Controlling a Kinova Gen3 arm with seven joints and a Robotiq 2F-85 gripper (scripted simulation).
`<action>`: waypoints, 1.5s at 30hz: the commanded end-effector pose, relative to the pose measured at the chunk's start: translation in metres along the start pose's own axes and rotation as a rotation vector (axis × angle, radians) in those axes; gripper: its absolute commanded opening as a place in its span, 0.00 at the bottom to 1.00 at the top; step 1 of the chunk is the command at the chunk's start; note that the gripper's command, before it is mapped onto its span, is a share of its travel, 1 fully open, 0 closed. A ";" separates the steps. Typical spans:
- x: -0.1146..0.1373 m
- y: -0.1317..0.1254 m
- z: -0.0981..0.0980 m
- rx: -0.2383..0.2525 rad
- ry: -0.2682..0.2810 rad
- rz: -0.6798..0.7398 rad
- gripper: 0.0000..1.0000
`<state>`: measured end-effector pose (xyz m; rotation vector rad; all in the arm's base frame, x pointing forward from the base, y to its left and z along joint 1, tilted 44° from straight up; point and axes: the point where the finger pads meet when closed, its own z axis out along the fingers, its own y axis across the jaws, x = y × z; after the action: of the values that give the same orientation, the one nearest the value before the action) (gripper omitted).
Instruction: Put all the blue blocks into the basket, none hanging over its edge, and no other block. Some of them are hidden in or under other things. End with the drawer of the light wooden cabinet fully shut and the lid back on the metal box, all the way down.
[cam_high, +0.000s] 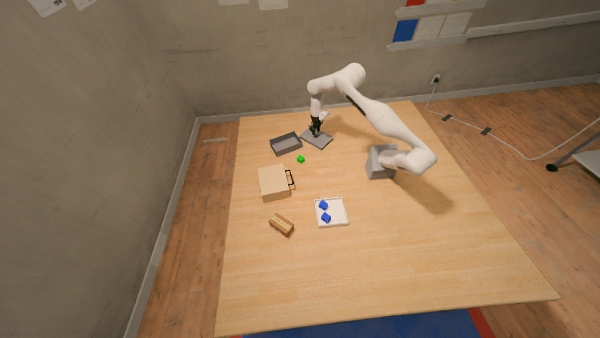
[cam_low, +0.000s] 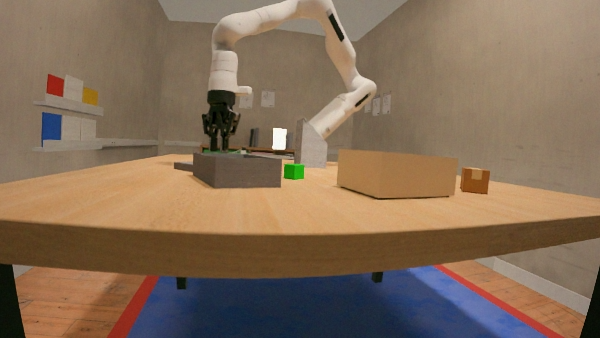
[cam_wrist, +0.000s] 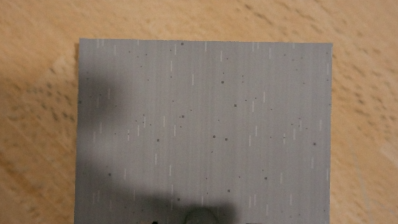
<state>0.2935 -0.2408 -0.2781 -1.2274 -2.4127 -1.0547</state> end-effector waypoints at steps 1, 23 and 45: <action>-0.001 0.000 -0.001 0.001 -0.002 0.000 0.48; -0.001 0.000 0.000 0.001 -0.002 0.000 0.48; -0.001 0.000 0.013 0.001 -0.002 0.000 0.48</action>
<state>0.2950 -0.2322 -0.2874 -1.2276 -2.4128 -1.0544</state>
